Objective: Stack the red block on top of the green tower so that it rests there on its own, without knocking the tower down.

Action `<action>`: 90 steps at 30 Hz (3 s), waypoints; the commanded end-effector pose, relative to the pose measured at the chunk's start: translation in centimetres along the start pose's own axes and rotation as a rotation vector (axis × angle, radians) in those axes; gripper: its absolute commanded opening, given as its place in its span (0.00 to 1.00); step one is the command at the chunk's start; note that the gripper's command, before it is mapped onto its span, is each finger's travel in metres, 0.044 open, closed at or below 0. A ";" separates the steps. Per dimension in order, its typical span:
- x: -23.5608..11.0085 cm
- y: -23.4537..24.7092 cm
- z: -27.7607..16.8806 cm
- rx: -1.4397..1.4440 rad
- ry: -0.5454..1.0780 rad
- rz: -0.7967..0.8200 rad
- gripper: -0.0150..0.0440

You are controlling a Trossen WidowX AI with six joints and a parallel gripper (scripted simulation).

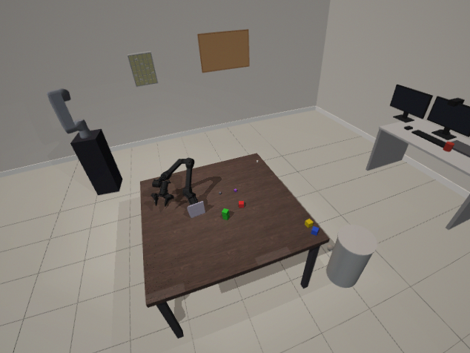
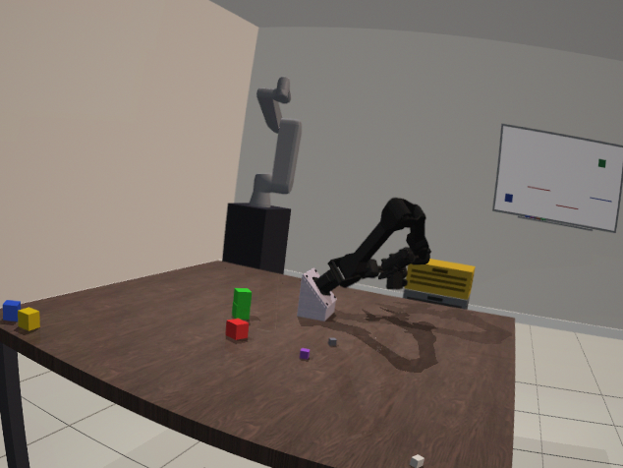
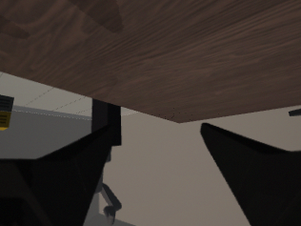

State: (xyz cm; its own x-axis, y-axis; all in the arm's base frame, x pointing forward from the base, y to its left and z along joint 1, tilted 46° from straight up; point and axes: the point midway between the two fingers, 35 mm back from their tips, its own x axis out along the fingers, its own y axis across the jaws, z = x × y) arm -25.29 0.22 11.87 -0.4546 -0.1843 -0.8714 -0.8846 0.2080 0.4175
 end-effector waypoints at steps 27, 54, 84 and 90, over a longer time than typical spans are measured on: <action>-9.7 5.0 13.7 0.145 -0.321 0.342 1.00; -25.7 -1.5 26.3 0.308 -0.893 0.510 1.00; -33.5 -20.2 32.6 0.757 -1.170 0.278 1.00; -33.4 -26.1 33.2 0.821 -1.129 0.188 1.00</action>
State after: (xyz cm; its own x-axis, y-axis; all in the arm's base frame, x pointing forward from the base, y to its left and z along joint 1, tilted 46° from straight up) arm 14.18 33.22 22.54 0.1021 0.7143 -0.6924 -0.3339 0.6802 0.6525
